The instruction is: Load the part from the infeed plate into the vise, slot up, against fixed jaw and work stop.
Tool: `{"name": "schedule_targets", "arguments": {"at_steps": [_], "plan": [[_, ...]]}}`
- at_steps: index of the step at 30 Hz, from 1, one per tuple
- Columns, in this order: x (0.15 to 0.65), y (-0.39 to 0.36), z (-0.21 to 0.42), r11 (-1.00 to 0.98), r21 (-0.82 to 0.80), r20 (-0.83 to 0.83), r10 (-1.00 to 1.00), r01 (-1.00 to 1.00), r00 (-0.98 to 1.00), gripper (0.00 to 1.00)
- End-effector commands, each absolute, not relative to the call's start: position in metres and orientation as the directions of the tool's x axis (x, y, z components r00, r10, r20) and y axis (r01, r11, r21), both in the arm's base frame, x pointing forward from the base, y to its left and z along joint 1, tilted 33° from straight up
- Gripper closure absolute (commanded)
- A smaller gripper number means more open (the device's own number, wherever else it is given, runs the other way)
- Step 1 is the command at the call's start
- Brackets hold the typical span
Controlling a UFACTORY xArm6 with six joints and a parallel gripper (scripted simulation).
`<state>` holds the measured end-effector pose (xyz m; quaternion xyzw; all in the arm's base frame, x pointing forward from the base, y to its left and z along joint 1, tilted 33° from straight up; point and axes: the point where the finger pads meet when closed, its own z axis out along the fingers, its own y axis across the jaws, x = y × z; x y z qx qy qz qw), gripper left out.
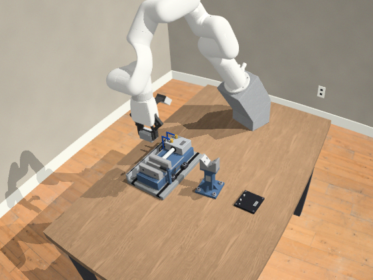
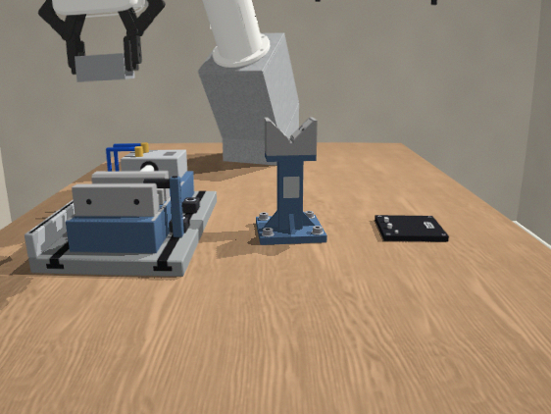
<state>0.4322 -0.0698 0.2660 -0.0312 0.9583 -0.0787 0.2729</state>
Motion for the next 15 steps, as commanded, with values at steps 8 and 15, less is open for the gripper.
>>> {"name": "schedule_targets", "arguments": {"at_steps": [8,15], "plan": [[0.4306,-0.0776,0.2686,0.982,-0.189,-0.509,-0.109,-0.013,-0.854,1.0],[0.4305,-0.0784,0.2687,0.982,-0.191,-0.508,-0.11,-0.013,-0.854,1.0]]}}
